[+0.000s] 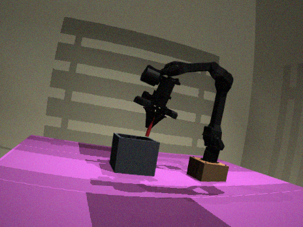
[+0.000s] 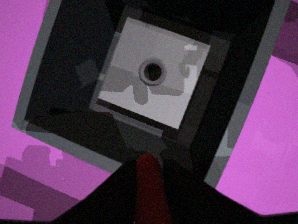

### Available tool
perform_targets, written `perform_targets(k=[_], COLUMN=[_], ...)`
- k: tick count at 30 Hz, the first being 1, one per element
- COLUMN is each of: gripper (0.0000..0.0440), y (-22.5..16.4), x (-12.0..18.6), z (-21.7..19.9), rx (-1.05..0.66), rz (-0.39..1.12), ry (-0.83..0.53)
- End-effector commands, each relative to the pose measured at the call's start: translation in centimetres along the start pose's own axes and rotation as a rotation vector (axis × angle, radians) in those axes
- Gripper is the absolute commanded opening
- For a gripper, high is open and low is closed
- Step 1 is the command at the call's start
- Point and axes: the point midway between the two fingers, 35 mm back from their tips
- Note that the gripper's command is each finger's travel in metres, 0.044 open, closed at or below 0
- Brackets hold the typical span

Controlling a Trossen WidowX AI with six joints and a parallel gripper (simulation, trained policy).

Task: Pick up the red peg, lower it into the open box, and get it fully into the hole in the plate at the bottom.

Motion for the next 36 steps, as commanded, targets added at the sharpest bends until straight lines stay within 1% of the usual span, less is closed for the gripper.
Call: perform_targets(k=[1,11,24,36], gripper=[0.0,0.0,0.0,0.0], y=[0.9,2.7,4.2,4.7], x=[-0.6,-3.1,-6.7,-9.6], z=[0.0,-0.7,-0.8,-0.8], rx=[0.003,-0.003,-0.014,0.023], rz=[0.008,0.024,0.05,0.071], ry=[-0.006,-0.039,-0.034,-0.039])
Point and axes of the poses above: the point midway between the two fingers, 35 mm back from their tips, its own x axis back along the fingers, its own z axis across the jaws, y = z × x, and after that the axes turned 6 degrees about x, right-handed
